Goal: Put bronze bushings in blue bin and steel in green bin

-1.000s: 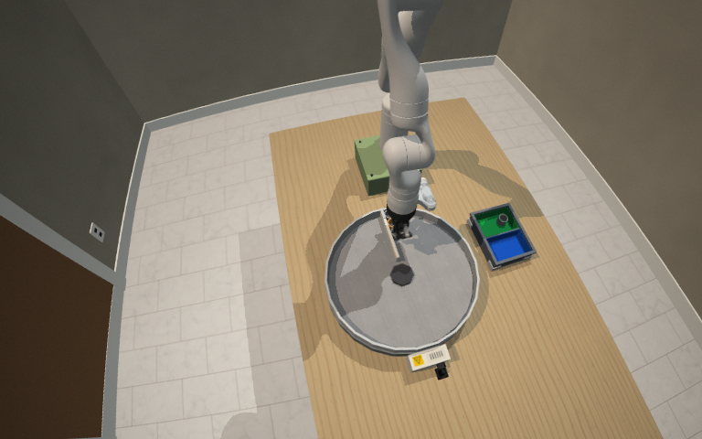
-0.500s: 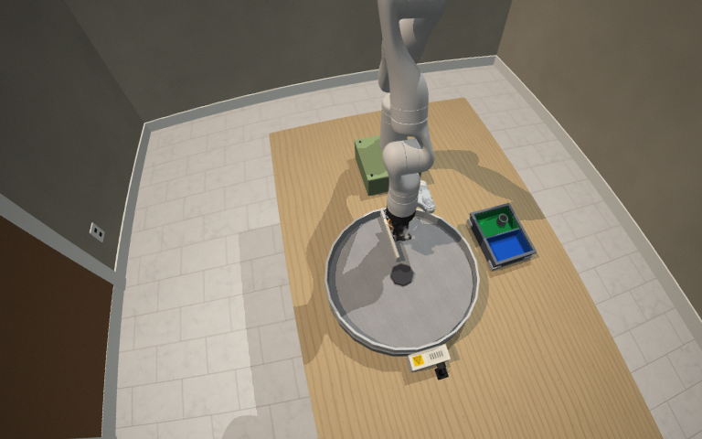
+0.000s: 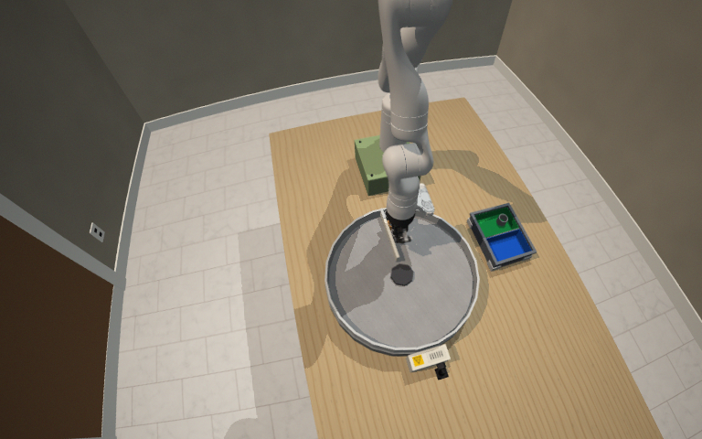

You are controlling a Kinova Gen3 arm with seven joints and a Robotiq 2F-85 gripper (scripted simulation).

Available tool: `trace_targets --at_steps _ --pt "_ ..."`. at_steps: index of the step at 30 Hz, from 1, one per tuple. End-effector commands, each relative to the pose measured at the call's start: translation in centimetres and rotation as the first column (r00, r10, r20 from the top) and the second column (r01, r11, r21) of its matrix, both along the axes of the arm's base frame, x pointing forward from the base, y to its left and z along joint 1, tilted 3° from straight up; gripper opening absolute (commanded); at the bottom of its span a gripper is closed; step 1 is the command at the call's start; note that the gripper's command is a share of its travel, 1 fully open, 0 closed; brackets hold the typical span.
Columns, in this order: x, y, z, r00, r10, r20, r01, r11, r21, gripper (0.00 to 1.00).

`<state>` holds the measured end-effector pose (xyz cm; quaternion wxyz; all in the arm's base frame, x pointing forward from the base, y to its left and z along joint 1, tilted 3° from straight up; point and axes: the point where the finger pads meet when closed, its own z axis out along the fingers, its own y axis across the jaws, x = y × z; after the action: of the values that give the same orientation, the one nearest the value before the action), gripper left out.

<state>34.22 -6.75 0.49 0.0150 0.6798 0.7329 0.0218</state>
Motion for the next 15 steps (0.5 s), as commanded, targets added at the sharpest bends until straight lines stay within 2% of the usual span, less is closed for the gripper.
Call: trace_targets --at_steps 1,9,10,15 --pt "-0.12 0.06 -0.27 1.000 0.001 -0.005 -0.001 1.000 0.001 0.14" --pt "-0.12 0.06 -0.27 1.000 0.001 -0.005 -0.001 1.000 0.001 0.14" --pt "-0.11 0.05 -0.25 1.000 0.001 -0.005 -0.001 1.000 0.001 0.00" --pt "-0.11 0.05 -0.25 1.000 0.001 -0.005 -0.001 1.000 0.001 0.00"
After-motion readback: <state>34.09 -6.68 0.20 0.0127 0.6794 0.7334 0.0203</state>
